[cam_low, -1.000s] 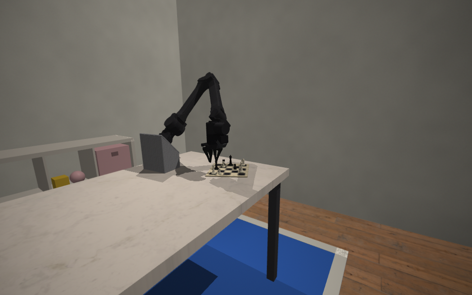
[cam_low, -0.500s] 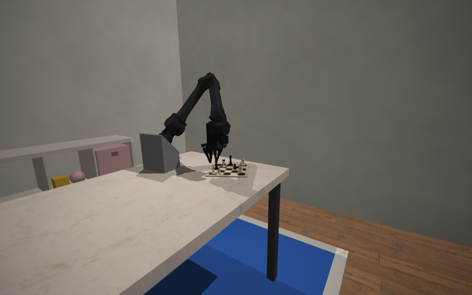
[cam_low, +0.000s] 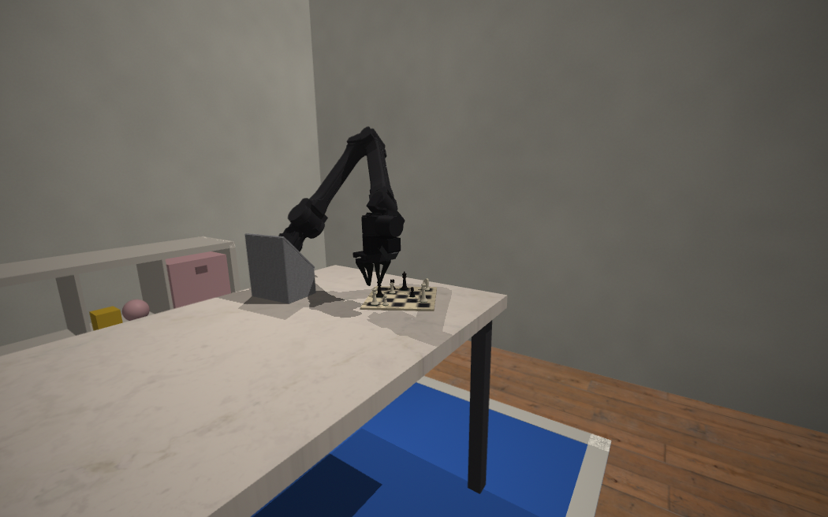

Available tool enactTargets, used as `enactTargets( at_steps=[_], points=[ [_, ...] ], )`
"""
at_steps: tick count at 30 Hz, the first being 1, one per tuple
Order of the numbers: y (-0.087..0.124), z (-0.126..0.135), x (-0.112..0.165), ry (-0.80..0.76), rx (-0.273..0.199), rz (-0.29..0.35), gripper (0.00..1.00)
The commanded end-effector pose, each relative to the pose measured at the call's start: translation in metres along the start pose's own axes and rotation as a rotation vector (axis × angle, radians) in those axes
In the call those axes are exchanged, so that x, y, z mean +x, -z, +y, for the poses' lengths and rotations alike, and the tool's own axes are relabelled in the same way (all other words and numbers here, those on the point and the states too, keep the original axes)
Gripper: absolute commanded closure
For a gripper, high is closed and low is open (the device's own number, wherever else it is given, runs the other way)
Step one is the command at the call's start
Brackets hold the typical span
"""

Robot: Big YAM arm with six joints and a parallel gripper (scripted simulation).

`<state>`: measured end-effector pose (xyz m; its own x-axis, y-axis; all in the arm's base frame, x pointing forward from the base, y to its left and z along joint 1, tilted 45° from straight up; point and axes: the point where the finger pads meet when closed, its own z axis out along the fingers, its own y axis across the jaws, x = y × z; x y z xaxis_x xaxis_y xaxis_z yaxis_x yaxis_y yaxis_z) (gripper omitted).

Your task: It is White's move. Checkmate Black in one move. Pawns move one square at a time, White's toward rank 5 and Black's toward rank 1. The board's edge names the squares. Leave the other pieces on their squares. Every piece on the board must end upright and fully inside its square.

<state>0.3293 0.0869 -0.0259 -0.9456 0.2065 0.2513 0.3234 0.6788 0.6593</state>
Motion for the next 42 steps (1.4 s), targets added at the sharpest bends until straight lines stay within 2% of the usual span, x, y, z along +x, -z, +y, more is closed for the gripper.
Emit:
enactTargets(
  at_steps=[1,18,29,42],
  points=[
    [-0.0072,0.0020,-0.0004,0.007,0.002,0.011,0.60],
    [-0.0078,0.0010,0.0020,0.004,0.002,0.013,0.60],
    [-0.0004,0.0091,0.0023,0.028,-0.002,-0.011,0.60],
    [-0.0038,0.0055,0.0037,0.016,0.000,0.001,0.60]
  ],
)
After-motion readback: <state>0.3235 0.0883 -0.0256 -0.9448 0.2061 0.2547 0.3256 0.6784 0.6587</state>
